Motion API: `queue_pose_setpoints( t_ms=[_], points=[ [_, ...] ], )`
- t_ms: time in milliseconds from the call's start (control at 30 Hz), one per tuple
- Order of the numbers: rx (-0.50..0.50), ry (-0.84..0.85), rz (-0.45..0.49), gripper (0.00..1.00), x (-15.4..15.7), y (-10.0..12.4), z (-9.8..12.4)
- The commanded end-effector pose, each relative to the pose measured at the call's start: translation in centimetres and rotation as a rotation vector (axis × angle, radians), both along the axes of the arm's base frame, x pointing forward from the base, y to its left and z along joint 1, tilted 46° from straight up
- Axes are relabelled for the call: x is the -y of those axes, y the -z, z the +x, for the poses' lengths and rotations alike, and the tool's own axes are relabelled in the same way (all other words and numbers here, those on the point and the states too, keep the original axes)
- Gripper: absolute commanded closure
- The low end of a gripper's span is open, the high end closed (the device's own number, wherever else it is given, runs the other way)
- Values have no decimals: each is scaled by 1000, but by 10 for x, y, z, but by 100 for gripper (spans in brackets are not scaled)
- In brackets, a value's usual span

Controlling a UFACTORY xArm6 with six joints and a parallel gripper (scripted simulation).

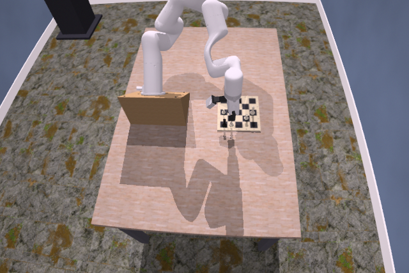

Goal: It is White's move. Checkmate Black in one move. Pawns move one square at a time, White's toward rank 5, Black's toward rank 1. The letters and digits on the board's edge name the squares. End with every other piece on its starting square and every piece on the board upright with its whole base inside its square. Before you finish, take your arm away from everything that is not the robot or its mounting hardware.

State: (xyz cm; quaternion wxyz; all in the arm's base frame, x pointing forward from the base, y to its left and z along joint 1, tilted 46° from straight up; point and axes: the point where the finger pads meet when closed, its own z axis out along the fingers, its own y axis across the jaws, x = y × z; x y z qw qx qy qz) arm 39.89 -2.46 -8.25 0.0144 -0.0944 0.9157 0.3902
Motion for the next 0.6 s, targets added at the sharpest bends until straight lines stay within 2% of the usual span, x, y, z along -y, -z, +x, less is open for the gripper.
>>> queue_pose_setpoints(
  t_ms=[0,567],
  points=[
    [4,2,-2,58,-2,2,2],
    [4,2,-2,58,-9,9,1]
  ],
)
